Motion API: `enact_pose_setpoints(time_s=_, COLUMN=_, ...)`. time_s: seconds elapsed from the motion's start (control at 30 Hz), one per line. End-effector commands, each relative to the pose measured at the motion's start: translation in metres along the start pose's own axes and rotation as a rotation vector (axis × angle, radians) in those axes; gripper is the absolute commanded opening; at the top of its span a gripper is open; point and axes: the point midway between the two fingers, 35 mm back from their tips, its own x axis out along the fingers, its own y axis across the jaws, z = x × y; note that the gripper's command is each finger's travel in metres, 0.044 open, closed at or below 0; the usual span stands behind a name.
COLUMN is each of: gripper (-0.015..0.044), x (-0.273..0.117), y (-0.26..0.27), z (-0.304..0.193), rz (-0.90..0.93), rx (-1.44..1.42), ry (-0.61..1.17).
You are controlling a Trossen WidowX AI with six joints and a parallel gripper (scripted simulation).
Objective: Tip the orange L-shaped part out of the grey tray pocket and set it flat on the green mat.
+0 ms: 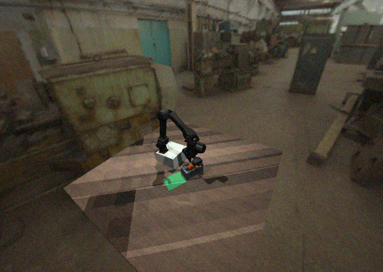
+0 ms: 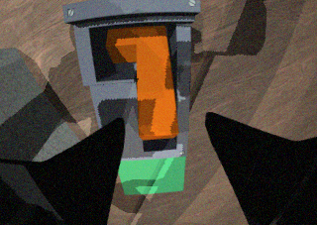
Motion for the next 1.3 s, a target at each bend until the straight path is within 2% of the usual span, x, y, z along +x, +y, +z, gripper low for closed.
enact_pose_setpoints(time_s=0.0, gripper=0.028, x=0.009, y=0.002, z=-0.002, rz=0.007, rx=-0.006, ry=0.006)
enact_pose_setpoints(time_s=0.67, gripper=0.028, x=0.036, y=0.004, z=-0.002, rz=0.007, rx=-0.006, ry=0.006)
enact_pose_setpoints(time_s=0.8, gripper=0.0175, x=0.032, y=0.001, z=-0.001, rz=0.002, rx=0.0, ry=0.001)
enact_pose_setpoints(time_s=1.17, gripper=0.0102, x=0.032, y=0.001, z=-0.001, rz=0.002, rx=0.0, ry=0.001)
enact_pose_setpoints(time_s=1.27, gripper=0.0023, x=0.032, y=0.001, z=-0.001, rz=0.002, rx=0.0, ry=0.001)
